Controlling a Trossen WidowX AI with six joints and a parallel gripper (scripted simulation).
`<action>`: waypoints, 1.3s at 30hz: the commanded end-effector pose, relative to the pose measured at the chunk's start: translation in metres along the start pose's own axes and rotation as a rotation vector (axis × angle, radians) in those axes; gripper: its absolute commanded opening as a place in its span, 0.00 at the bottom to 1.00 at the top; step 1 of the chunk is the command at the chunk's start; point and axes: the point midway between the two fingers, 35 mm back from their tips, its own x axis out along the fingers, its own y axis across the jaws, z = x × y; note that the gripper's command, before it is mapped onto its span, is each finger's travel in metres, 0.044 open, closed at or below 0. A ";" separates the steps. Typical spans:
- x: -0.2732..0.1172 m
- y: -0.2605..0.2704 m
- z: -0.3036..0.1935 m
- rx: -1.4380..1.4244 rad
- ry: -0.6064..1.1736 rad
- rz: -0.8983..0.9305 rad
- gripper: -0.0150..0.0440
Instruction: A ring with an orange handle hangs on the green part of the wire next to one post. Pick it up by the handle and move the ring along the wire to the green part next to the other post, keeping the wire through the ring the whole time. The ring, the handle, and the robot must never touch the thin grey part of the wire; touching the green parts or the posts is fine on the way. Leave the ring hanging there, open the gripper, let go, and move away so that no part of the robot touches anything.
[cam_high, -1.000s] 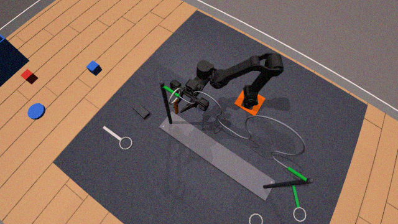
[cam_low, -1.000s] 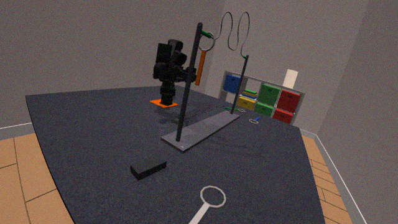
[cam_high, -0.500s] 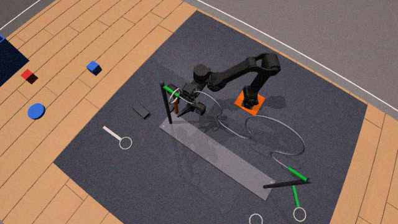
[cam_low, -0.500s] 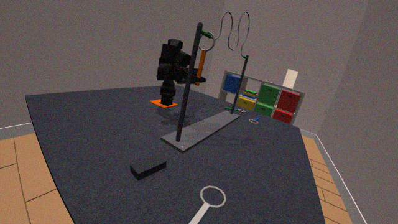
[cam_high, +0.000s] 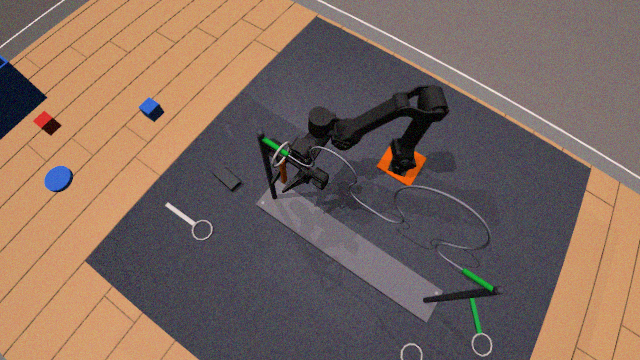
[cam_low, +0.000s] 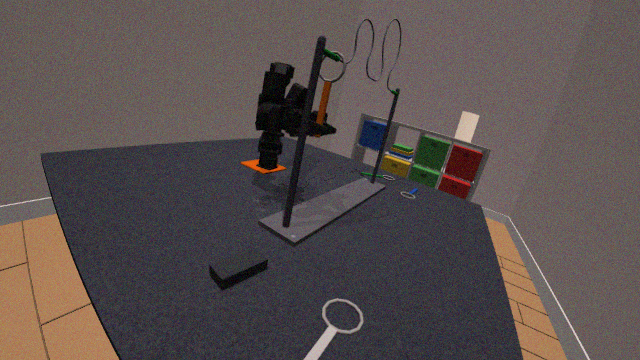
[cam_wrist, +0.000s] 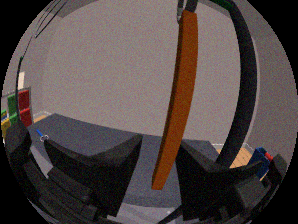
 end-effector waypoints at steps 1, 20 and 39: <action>0.001 -0.001 -0.001 0.009 0.002 -0.003 0.53; 0.000 0.000 -0.001 0.002 0.002 0.000 0.44; 0.001 0.000 0.003 0.004 0.002 -0.001 0.00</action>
